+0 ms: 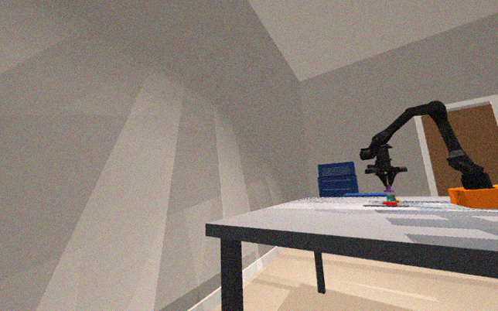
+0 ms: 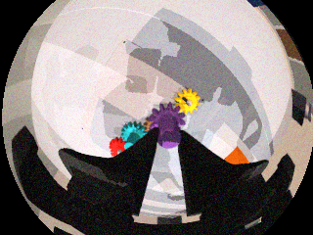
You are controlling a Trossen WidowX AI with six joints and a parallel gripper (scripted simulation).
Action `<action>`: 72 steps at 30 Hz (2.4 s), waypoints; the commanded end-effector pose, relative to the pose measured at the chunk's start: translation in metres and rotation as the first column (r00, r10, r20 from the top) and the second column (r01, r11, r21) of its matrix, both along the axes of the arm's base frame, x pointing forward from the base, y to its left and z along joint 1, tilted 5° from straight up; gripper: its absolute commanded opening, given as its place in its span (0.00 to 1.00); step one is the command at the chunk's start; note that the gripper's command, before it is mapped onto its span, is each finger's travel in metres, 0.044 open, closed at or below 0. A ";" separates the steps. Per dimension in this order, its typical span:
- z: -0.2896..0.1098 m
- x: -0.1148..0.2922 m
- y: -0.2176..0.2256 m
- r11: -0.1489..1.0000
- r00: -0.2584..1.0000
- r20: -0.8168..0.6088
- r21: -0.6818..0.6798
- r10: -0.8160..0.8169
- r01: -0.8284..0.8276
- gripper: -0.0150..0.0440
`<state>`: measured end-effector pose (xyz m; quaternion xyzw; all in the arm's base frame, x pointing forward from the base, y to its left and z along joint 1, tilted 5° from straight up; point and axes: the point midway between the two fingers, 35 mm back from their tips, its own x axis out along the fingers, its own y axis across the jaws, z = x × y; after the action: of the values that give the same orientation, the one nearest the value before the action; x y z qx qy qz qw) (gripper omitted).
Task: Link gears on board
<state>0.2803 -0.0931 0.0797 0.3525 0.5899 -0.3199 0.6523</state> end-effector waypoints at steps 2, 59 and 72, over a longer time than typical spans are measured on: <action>0.002 0.001 0.001 0.991 0.991 0.004 0.018 -0.136 0.136 0.25; -0.043 0.006 0.000 0.900 0.901 -0.007 0.049 -0.433 0.433 0.25; -0.044 0.006 0.001 0.983 0.984 0.003 0.023 -0.181 0.180 0.25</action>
<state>0.2864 -0.0924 0.0373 0.4346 0.5422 -0.3912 0.6034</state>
